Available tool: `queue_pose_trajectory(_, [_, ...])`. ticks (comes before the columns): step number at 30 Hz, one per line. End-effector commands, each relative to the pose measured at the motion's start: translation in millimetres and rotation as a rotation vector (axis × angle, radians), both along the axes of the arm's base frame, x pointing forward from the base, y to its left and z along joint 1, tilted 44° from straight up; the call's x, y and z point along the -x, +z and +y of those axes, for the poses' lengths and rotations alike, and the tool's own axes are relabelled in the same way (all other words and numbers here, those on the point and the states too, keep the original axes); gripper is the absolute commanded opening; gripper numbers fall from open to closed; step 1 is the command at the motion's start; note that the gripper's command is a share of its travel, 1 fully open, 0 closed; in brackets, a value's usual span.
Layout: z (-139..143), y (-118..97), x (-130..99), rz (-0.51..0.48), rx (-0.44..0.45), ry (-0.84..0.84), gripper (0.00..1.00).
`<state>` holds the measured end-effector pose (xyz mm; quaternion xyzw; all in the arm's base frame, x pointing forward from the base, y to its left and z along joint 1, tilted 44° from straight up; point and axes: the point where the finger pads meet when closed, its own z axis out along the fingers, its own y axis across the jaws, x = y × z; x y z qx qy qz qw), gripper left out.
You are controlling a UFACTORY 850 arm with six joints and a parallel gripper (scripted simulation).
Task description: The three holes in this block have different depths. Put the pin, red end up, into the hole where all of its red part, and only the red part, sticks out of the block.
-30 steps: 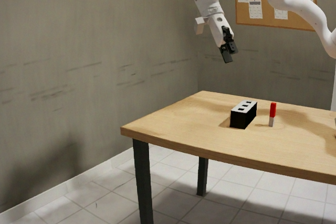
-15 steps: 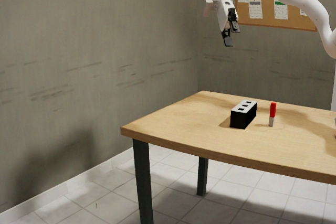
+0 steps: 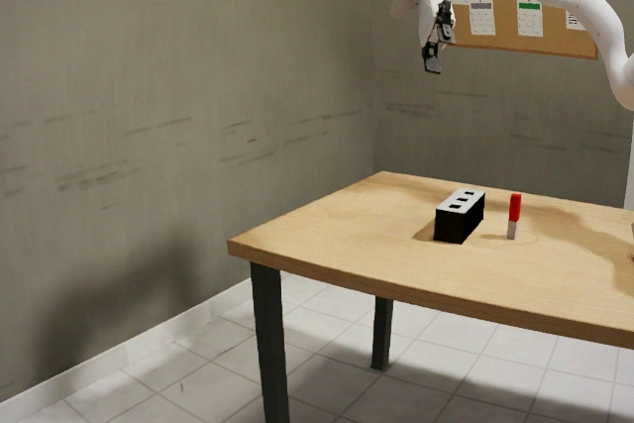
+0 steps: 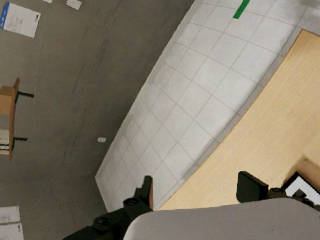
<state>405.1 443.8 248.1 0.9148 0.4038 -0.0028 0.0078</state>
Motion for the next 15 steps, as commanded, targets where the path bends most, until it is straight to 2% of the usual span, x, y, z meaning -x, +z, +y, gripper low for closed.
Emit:
queue_pose_trajectory(1, [1,2,1,-0.001,-0.018,0.007,1.00])
queue_pose_trajectory(9, [1,2,1,-0.001,-0.018,0.007,1.00])
queue_pose_trajectory(10, [-52,1,-44,-0.003,-0.015,-0.243,1.00])
queue_pose_trajectory(12, [-54,1,-46,-0.003,-0.015,-0.243,1.00])
queue_pose_trajectory(15, [-84,1,-72,-0.003,-0.015,-0.243,1.00])
